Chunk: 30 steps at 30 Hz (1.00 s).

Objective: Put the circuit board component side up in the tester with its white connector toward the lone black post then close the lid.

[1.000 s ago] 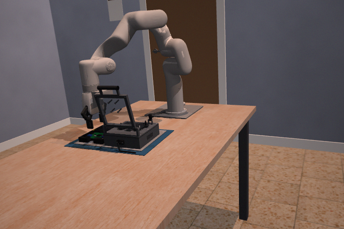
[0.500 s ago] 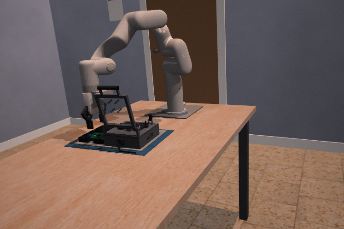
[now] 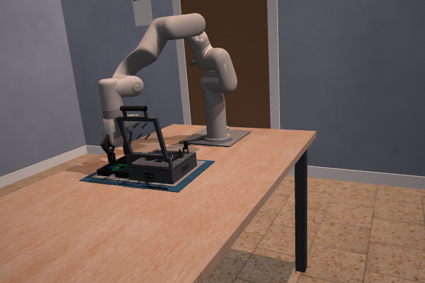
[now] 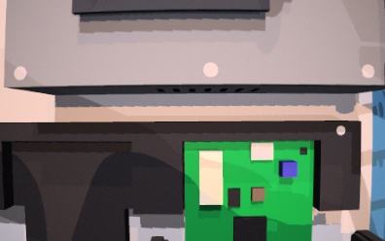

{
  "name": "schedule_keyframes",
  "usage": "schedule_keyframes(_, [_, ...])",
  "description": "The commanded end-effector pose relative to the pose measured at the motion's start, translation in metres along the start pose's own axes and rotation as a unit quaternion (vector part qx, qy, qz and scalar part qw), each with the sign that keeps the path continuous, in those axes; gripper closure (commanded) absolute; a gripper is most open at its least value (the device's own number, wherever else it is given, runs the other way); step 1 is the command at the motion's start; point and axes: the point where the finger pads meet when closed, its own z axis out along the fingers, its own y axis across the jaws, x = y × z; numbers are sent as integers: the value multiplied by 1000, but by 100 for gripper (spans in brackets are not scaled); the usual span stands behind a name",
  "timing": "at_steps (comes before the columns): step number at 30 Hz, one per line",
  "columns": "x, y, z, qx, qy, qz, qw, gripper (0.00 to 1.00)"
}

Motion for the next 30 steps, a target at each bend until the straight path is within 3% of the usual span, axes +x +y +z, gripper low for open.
schedule_keyframes(1, [-1,2,3,-3,-1,0,1000,0])
schedule_keyframes(14, [-1,2,20,-3,-1,0,1000,0])
schedule_keyframes(30, [-1,2,22,-3,-1,0,1000,0])
